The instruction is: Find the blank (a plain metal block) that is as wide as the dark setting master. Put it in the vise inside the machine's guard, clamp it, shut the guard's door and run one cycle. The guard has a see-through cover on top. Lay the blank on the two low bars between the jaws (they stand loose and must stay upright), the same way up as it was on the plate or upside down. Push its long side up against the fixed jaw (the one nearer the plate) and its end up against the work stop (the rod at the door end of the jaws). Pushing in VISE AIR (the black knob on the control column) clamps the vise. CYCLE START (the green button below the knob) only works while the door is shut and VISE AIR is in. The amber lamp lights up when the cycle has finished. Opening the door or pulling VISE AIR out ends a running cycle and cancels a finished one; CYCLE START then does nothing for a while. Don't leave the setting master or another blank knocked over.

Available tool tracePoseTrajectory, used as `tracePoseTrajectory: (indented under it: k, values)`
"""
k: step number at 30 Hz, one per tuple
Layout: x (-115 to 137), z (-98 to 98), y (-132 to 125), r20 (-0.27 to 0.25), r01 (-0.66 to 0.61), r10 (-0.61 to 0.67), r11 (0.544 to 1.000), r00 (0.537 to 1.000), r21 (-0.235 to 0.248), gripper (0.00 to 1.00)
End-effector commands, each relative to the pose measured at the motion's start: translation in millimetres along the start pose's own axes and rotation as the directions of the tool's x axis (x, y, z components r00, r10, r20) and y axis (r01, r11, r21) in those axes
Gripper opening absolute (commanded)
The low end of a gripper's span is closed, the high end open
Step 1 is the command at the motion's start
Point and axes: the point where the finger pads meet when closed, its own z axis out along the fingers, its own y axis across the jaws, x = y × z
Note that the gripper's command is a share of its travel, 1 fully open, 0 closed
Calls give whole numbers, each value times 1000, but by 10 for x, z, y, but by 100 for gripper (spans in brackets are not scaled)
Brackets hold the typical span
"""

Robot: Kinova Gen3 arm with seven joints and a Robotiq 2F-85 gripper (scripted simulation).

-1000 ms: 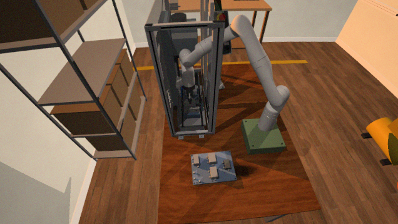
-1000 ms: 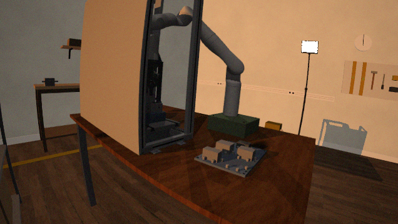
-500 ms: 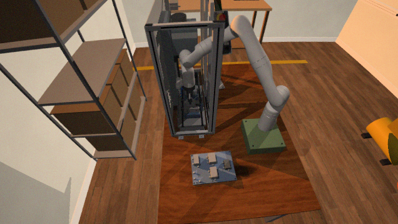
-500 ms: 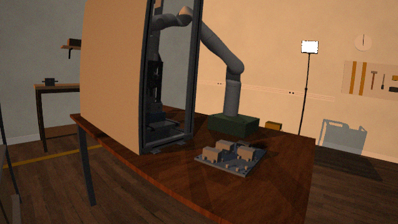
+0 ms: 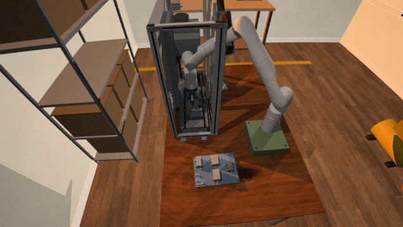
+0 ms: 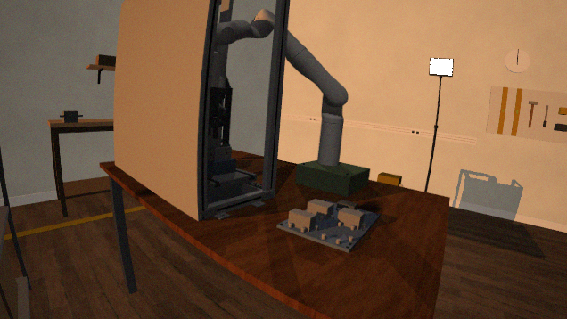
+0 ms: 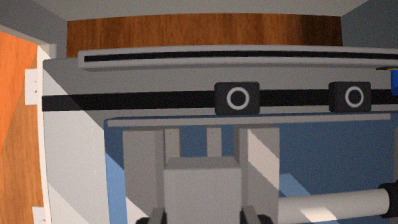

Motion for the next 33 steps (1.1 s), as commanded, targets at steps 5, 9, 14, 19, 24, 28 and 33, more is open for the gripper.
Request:
tracePoseTrajectory:
  k: [5, 9, 14, 19, 24, 28, 33]
  values:
    - [5, -8, 1, -2, 0, 0, 1000, 1000, -1, 10]
    - [5, 0, 1, -2, 0, 0, 1000, 1000, -1, 10]
    - [5, 32, 1, -2, 0, 0, 1000, 1000, -1, 10]
    - [5, 32, 1, -2, 0, 0, 1000, 1000, -1, 10]
    - [5, 32, 1, -2, 0, 0, 1000, 1000, -1, 10]
    - [5, 56, 1, -2, 0, 0, 1000, 1000, -1, 10]
    - [5, 72, 1, -2, 0, 0, 1000, 1000, -1, 10]
